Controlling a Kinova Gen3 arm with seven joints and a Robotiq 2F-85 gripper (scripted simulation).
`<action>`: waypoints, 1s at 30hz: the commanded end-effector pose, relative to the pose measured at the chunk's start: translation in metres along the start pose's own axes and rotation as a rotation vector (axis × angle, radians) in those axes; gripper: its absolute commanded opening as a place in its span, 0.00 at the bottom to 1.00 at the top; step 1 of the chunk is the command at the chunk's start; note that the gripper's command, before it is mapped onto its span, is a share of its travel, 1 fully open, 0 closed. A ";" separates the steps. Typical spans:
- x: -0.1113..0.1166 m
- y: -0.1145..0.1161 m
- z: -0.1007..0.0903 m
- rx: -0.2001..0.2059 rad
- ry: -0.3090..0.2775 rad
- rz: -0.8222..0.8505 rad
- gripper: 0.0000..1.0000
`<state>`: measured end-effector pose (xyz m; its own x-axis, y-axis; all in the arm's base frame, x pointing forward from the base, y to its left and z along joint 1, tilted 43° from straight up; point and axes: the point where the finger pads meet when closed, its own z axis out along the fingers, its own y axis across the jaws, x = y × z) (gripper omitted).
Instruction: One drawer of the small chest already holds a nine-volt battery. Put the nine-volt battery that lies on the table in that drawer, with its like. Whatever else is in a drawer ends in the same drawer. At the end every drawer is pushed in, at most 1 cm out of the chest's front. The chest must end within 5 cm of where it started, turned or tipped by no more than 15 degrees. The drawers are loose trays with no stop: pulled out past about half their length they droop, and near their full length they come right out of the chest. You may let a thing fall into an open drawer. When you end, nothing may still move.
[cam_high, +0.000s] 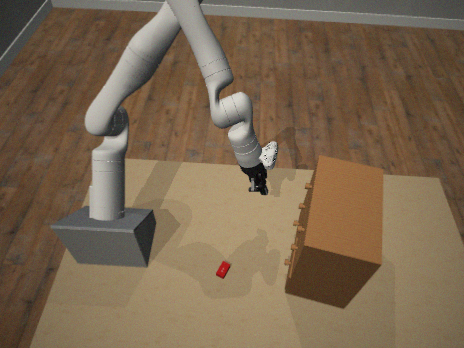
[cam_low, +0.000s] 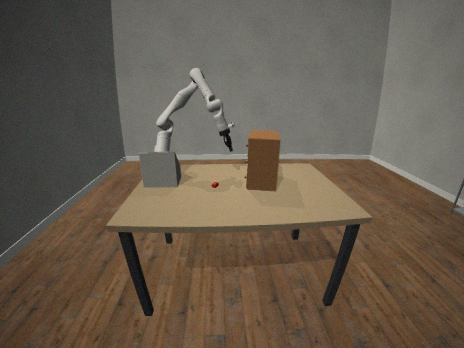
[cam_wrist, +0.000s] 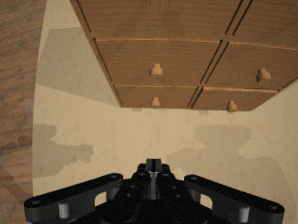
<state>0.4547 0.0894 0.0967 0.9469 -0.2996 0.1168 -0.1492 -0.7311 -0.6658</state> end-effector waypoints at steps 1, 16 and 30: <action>0.000 0.002 0.002 0.001 0.018 0.006 0.00; 0.005 0.002 0.018 0.001 0.125 0.005 0.00; 0.010 0.002 0.034 0.001 0.226 0.005 0.00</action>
<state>0.4783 0.0971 0.0755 0.8542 -0.4401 0.2769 -0.1591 -0.7283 -0.6665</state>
